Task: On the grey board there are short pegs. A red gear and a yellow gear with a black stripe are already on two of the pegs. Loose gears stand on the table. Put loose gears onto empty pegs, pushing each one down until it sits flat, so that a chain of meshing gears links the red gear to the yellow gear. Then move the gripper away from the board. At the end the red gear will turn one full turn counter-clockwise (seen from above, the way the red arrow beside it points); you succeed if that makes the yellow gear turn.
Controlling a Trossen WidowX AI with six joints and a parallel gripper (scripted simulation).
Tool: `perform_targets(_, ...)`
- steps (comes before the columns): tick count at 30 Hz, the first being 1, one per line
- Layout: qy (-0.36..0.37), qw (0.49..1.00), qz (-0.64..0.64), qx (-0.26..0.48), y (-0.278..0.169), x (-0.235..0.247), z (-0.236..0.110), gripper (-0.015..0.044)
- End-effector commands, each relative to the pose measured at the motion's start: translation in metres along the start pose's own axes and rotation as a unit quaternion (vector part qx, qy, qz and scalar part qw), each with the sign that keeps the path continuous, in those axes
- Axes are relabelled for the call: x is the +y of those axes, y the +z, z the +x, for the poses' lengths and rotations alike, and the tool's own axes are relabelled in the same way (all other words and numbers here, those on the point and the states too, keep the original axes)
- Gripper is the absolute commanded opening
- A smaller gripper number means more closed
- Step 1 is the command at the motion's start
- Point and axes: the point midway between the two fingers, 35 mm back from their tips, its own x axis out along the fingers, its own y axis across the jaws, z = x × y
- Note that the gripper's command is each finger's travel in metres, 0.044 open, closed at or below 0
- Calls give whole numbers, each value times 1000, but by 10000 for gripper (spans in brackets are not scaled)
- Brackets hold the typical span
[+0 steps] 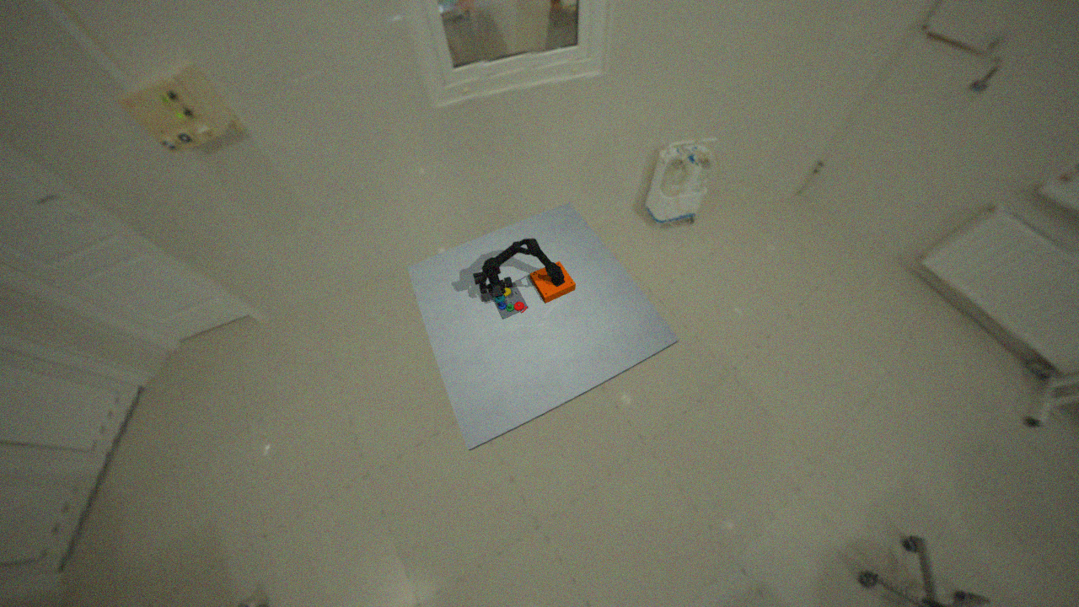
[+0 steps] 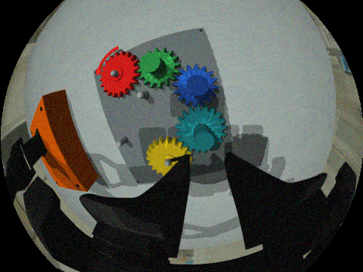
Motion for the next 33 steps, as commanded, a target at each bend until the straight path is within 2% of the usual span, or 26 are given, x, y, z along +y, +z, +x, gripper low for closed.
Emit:
perform_targets(1, 0, 1000, 0, 0, 0, 0, -3, 166)
perform_targets(5, 0, 1000, 0, 0, 0, 4, -48, 271)
perform_targets(11, 0, 1000, 0, 0, 0, 4, -50, 429)
perform_targets(12, 0, 1000, 0, 0, 0, 4, -50, 440)
perform_targets(33, 0, 1000, 0, 0, 0, 4, -50, 440)
